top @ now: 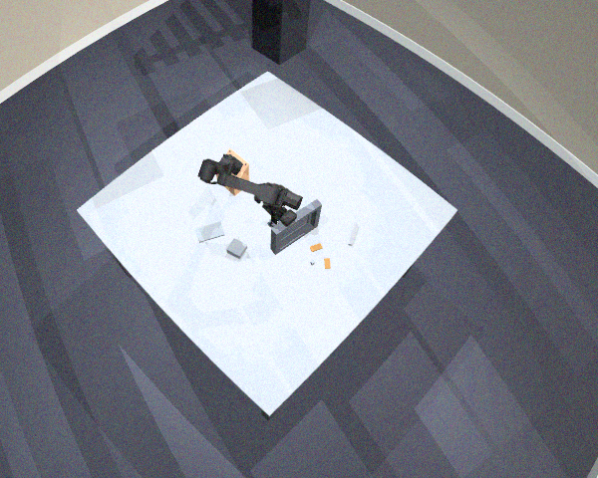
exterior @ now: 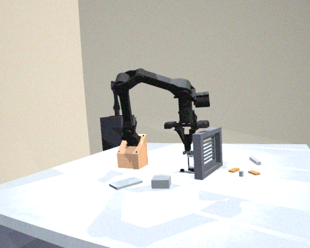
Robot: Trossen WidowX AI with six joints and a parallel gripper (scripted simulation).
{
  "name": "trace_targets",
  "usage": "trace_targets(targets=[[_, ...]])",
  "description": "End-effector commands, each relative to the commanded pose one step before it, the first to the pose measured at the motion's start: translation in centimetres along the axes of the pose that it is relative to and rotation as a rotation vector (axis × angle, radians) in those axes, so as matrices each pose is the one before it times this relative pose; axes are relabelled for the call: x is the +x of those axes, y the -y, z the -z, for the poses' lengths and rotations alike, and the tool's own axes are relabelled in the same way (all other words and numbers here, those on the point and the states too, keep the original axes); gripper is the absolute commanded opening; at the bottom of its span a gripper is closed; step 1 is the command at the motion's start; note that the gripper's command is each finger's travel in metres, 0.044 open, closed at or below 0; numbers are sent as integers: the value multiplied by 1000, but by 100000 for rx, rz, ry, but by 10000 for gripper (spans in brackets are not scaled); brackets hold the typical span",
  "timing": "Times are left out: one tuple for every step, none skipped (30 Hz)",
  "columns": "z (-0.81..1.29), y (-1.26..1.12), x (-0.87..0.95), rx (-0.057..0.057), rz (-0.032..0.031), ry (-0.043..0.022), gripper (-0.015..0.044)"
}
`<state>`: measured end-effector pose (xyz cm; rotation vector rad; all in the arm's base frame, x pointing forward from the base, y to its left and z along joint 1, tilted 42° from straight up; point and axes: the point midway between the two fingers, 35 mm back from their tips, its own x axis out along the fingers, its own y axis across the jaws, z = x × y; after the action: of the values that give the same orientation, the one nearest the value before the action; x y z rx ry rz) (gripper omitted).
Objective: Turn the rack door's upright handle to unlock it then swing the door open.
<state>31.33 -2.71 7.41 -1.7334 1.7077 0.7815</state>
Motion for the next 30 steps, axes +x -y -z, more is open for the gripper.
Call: trace_targets(targets=[[5,-4,30,-20,-31,-16,37],[0,0,0,0,0,0,30],[0,0,0,0,0,0,23],[0,0,0,0,0,0,21],[0,0,0,0,0,0,21],[0,0,0,0,0,0,21],[-9,-12,0,322,0,1,21],[-26,-35,-1,966,-1,3,21],[-42,-59,-1,1611,-2,4,21],[-47,-69,-1,1858,-2,5,21],[-48,-74,-1,1962,-3,5,21],[-47,-75,-1,1962,-3,4,21],[-45,-76,-1,1962,-3,4,21],[-43,-77,-1,1962,-3,4,21],[-41,-78,0,1962,-3,3,21],[-41,-80,0,1898,-3,3,21],[-39,-81,0,1898,-3,3,21],[-37,-82,0,1898,-3,3,21],[-43,-93,0,1896,-4,3,21],[-41,-95,0,1901,-4,3,21],[-39,-95,0,1901,-4,3,21],[-47,-108,0,1776,-4,4,21],[-44,-109,0,1778,-4,4,21],[-42,-110,0,1778,-4,3,21],[-47,-123,0,1785,-5,5,21],[-44,-125,0,1794,-5,4,21],[-41,-125,0,1794,-5,3,21],[-48,-139,0,1750,-6,5,21],[-45,-140,0,1752,-6,4,21],[-42,-141,1,1753,-6,3,21]])
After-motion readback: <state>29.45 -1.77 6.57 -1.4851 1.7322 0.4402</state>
